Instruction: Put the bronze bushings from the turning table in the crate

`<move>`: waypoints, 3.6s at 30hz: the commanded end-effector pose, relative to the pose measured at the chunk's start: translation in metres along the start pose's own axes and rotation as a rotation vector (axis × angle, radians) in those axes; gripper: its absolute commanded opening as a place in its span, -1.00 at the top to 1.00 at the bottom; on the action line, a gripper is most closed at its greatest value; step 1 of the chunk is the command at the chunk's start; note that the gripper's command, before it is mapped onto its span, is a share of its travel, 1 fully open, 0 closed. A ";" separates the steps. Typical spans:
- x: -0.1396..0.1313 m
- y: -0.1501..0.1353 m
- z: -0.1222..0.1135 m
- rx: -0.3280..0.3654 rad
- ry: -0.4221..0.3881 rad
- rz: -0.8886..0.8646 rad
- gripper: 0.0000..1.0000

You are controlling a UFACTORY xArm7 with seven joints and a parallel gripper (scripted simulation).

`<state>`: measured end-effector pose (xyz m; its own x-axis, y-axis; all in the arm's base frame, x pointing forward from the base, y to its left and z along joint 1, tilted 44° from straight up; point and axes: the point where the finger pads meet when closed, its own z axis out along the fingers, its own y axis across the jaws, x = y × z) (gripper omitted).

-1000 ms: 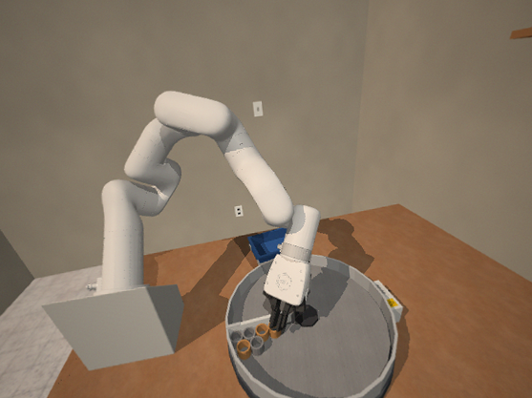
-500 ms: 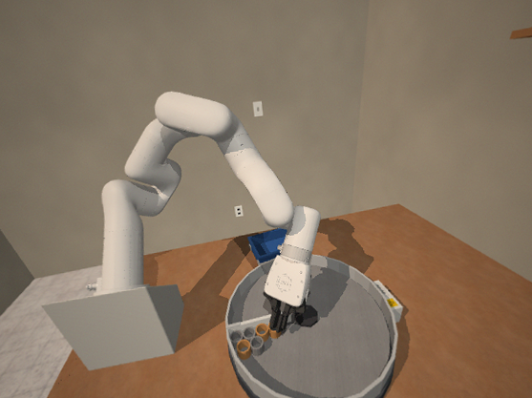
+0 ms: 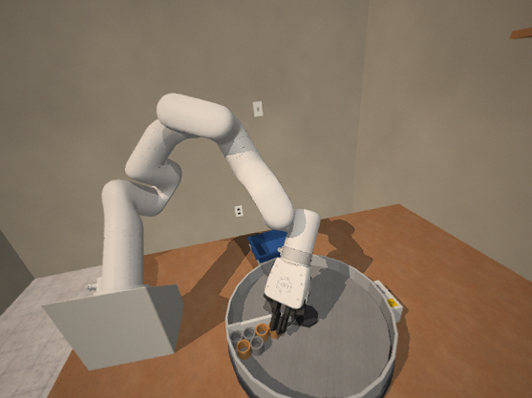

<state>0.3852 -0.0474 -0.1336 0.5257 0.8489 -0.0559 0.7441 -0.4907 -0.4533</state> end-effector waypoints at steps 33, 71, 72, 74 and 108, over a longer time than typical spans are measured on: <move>-0.001 0.002 -0.001 -0.003 0.001 0.003 1.00; -0.017 0.060 0.012 -0.003 0.001 0.003 1.00; -0.017 0.060 0.012 -0.003 0.001 0.003 1.00; -0.017 0.064 0.012 -0.003 0.001 0.003 1.00; -0.004 0.118 0.001 -0.003 0.001 0.003 1.00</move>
<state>0.4683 -0.1063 -0.1878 0.5262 0.8486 -0.0548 0.7454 -0.4913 -0.4505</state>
